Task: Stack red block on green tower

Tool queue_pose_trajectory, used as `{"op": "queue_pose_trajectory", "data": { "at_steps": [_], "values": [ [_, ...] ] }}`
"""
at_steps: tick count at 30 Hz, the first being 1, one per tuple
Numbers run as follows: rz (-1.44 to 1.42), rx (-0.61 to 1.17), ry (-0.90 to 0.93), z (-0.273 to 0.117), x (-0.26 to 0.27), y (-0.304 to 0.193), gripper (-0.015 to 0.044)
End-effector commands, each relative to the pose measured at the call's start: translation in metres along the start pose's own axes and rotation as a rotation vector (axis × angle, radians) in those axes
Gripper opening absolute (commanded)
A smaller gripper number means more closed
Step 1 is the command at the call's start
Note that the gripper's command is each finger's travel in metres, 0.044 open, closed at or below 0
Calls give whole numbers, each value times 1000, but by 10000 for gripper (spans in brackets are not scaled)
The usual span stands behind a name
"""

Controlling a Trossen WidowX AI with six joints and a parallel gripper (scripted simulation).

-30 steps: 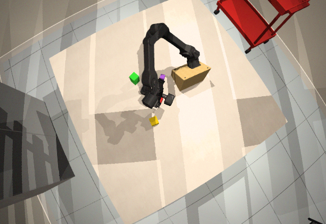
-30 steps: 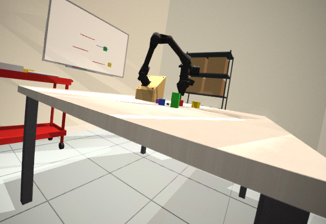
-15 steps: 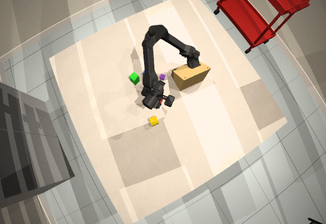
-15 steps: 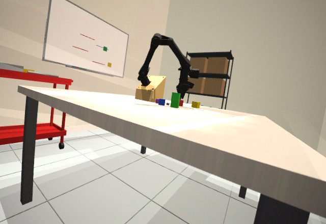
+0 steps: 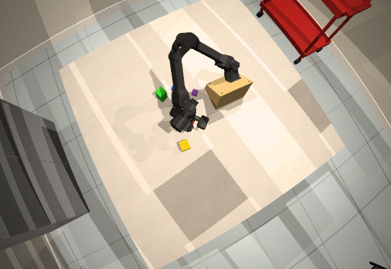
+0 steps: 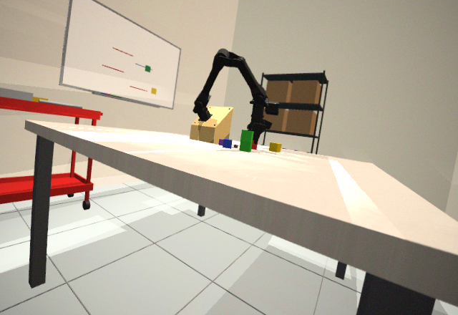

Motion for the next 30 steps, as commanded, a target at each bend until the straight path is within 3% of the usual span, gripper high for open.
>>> {"op": "queue_pose_trajectory", "data": {
  "at_steps": [1,28,30],
  "values": [
    [-12,17,3,10,3,-3,440],
    [-12,19,2,21,3,-4,440],
    [-12,19,2,21,3,-4,387]
  ]
}}
Point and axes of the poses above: the point midway between the two fingers, 35 mm back from their tips, its own z axis out along the fingers, its own x axis across the jaws, y = z × x, the point moved 8 cm from there along -z, back along the fingers, and after that the axes turned 12 degrees about -z, right-handed, at the moved point
